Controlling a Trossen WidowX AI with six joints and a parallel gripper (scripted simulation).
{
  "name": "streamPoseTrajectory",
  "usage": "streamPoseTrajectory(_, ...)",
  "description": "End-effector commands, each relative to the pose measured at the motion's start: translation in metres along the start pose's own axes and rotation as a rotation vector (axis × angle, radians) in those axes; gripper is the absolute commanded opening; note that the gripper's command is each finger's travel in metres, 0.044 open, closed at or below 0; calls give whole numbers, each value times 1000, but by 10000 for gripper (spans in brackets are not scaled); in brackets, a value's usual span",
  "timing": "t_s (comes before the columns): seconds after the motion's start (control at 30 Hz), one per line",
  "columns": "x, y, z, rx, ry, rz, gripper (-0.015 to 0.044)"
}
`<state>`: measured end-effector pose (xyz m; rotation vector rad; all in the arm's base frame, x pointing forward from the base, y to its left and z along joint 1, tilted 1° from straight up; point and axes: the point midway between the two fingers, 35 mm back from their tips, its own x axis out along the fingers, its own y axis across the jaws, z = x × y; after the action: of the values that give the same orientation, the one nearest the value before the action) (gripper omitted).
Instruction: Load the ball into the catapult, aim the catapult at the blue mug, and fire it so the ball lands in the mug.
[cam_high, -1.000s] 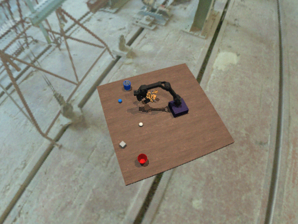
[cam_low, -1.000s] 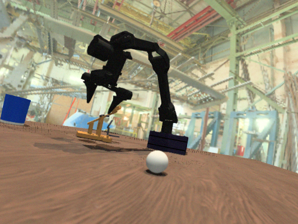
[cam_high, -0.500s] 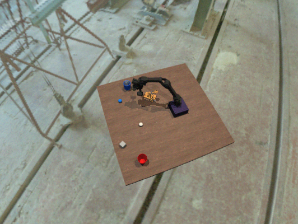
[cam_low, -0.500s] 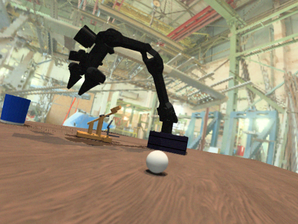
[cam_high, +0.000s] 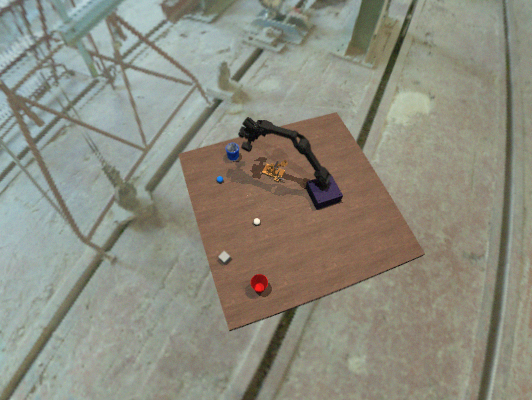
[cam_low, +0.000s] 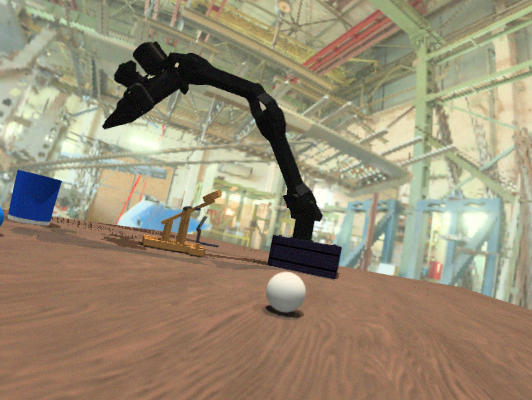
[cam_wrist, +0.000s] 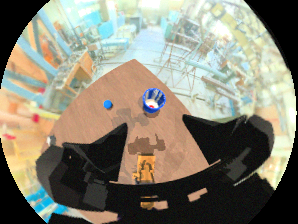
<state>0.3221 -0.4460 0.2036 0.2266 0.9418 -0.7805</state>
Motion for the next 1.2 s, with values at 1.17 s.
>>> streamPoseTrajectory(1.17,-11,-45,30,121,-135,-8,440)
